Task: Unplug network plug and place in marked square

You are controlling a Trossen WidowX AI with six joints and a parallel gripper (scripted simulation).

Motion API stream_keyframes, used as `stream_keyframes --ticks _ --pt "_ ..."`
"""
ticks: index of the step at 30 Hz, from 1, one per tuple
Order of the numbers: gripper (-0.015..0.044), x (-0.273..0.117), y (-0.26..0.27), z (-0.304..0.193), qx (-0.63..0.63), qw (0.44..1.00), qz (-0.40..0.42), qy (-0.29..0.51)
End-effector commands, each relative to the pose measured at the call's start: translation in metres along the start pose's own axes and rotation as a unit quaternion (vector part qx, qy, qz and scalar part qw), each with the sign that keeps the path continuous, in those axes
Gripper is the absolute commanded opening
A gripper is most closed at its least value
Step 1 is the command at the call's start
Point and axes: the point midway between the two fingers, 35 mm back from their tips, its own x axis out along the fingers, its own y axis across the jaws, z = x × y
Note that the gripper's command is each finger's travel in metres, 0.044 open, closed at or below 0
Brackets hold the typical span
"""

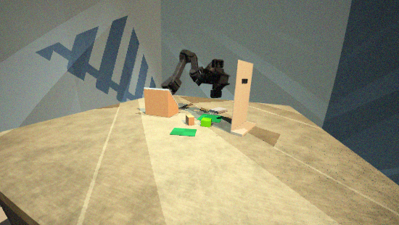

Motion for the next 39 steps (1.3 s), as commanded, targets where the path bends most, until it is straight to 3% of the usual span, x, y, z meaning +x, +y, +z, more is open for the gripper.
stream_keyframes --ticks 1,38,39 --pt "0.0156 0.005 0.002 0.001 -0.003 1.000 0.003 0.000" --pt "0.0156 0.051 0.003 0.012 -0.003 1.000 0.002 -0.001" --pt "0.0130 0.051 0.003 0.012 -0.003 1.000 0.002 -0.001"
